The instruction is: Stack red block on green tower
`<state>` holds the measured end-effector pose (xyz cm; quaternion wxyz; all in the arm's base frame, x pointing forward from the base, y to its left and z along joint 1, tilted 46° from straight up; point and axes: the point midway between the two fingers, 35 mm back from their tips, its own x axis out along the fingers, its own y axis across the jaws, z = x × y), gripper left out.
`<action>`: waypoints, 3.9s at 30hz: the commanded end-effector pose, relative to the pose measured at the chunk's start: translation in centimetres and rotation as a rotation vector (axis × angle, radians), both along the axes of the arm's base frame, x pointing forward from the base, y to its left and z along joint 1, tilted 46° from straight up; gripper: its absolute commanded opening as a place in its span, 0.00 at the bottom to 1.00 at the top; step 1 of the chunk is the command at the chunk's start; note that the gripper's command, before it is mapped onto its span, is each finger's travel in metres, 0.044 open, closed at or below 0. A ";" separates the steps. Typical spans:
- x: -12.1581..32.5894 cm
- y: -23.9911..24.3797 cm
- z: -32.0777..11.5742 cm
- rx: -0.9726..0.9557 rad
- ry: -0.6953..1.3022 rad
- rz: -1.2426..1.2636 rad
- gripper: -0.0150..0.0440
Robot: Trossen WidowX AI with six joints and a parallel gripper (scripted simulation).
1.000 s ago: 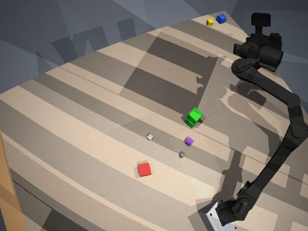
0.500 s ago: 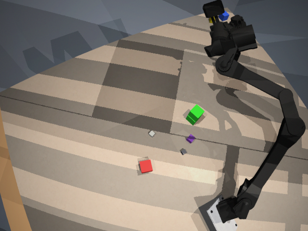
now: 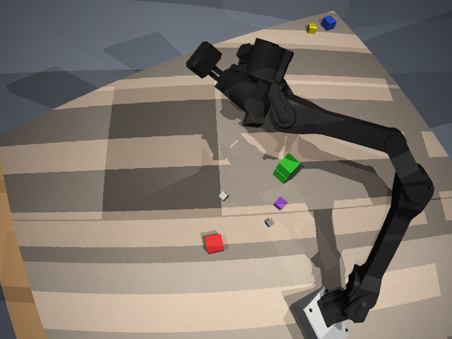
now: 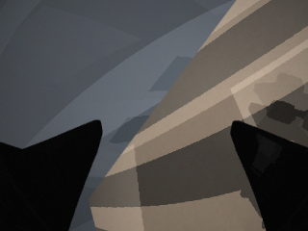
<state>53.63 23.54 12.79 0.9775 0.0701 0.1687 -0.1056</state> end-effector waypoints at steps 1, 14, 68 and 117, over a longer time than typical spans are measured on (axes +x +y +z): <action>-2.3 2.2 -4.0 -0.012 0.144 0.037 1.00; -15.1 4.5 -15.7 -0.180 0.677 0.012 1.00; -29.2 -6.0 -23.0 -0.581 1.074 -0.259 1.00; -29.0 -7.2 -24.2 -0.582 1.073 -0.260 0.34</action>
